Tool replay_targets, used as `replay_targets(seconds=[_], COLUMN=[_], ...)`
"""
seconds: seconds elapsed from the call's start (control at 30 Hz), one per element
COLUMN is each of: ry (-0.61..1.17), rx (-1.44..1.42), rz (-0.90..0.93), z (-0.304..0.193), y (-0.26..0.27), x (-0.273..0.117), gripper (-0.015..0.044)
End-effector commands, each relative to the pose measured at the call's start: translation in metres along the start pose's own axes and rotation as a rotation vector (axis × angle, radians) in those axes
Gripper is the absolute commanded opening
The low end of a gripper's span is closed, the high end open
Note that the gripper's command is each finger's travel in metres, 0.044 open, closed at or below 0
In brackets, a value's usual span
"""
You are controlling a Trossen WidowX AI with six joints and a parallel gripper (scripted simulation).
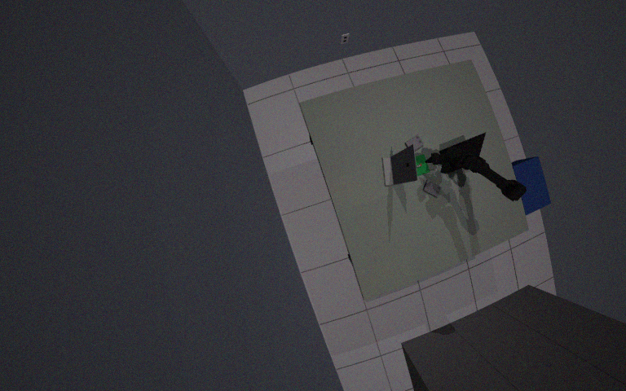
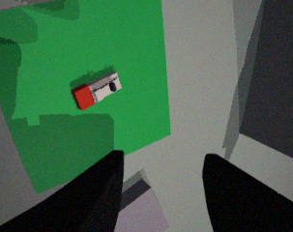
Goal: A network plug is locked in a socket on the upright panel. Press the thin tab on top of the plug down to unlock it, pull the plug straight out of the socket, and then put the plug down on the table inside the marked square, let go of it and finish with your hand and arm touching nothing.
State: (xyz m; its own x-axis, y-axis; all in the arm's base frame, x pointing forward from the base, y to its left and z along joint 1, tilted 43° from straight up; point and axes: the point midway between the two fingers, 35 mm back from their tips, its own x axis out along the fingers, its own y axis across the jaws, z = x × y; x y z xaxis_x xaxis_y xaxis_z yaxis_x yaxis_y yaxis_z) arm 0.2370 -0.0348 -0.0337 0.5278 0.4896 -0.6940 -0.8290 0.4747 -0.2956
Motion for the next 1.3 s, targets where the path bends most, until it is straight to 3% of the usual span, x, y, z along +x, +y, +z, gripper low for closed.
replay_targets(seconds=[0.0,1.27], ry=[-0.004,-0.003], rx=[-0.012,-0.002], rz=[-0.008,-0.004], z=[0.002,0.001], y=[-0.005,-0.034], x=[-0.005,-0.052], gripper=[0.0156,0.0156])
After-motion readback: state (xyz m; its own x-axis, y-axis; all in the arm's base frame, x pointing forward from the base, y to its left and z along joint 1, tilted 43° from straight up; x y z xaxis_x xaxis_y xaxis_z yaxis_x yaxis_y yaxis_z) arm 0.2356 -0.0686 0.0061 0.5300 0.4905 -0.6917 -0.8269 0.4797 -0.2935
